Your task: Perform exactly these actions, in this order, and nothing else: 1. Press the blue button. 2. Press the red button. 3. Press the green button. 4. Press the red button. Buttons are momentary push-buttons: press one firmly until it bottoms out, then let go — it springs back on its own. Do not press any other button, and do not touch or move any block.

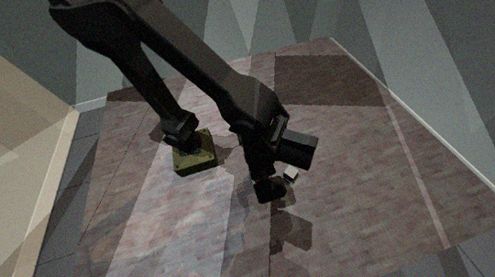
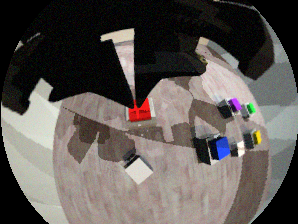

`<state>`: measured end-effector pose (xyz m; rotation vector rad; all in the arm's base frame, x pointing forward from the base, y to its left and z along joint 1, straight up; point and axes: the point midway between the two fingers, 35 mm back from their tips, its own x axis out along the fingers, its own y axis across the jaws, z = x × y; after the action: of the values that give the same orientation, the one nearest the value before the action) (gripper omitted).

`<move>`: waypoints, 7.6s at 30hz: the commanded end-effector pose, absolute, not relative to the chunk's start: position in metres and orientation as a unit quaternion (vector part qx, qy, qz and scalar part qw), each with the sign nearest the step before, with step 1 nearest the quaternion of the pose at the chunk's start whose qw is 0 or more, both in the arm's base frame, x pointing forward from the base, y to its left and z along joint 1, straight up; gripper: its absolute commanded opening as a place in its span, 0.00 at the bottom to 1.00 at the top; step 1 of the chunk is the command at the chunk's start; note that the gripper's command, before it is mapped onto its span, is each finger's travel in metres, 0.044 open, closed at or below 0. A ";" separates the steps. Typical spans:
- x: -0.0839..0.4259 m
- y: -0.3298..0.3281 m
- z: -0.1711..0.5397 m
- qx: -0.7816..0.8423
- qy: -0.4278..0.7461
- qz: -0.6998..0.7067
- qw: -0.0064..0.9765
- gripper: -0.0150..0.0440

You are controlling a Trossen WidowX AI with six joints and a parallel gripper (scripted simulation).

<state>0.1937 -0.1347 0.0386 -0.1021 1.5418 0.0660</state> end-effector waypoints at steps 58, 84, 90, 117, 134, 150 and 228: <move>0.245 -0.048 0.113 -0.042 0.698 0.037 0.714 0.29; 0.194 0.223 0.110 -0.034 0.700 0.045 0.712 0.29; 0.195 0.224 0.051 -0.034 0.700 0.045 0.712 0.29; 0.195 0.224 0.017 -0.034 0.700 0.045 0.712 0.29; 0.195 0.224 0.017 -0.034 0.700 0.045 0.712 0.29; 0.195 0.225 0.061 -0.034 0.700 0.045 0.712 0.29; 0.191 -0.133 0.014 -0.045 0.700 0.034 0.712 0.29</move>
<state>0.1939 -0.1349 0.0202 -0.1026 1.5418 0.0655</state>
